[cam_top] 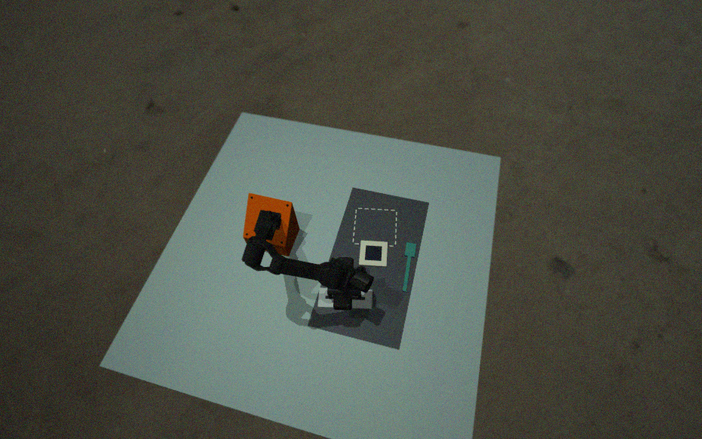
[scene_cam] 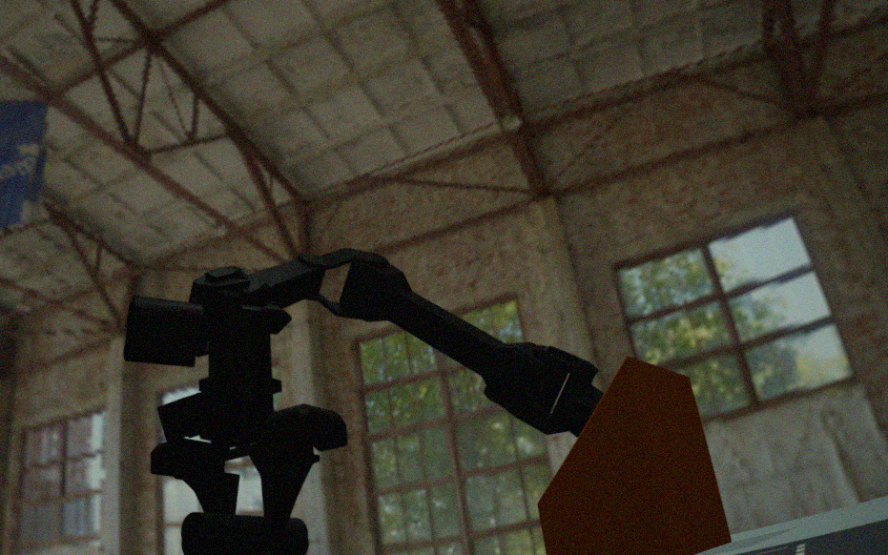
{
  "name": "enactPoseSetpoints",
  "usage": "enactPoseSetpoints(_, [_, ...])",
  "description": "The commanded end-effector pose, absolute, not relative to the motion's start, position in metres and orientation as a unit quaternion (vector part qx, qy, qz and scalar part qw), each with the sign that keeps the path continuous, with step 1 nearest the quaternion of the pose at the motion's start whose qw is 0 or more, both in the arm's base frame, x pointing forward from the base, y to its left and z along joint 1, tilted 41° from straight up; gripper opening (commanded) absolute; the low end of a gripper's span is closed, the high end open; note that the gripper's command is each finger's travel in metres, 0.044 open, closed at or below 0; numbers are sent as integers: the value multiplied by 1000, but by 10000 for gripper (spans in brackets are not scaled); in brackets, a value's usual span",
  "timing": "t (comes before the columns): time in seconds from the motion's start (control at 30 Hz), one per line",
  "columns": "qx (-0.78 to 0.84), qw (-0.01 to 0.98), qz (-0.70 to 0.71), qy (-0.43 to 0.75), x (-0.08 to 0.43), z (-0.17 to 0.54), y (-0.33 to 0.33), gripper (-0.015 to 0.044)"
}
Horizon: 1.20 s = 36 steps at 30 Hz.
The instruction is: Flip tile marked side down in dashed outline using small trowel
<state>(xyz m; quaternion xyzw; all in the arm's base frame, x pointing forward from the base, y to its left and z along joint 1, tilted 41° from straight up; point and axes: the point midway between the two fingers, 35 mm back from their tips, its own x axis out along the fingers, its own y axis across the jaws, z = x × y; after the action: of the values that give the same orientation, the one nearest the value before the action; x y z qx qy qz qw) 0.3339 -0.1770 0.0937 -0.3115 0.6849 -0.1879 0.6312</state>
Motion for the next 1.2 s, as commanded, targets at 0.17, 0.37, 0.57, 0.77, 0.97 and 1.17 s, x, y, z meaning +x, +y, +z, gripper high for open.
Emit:
enactPoseSetpoints(0.17, [-314,630,-186,686,334,93,-177,270])
enactPoseSetpoints(0.37, [-319,627,-180,687,332,120,-154,270])
enactPoseSetpoints(0.57, [-321,626,-179,688,331,127,-147,270])
enactPoseSetpoints(0.77, [-320,627,-179,688,331,126,-149,270])
enactPoseSetpoints(0.97, [-317,628,-182,687,332,118,-155,270])
enactPoseSetpoints(1.17, [-314,630,-185,686,332,111,-162,270])
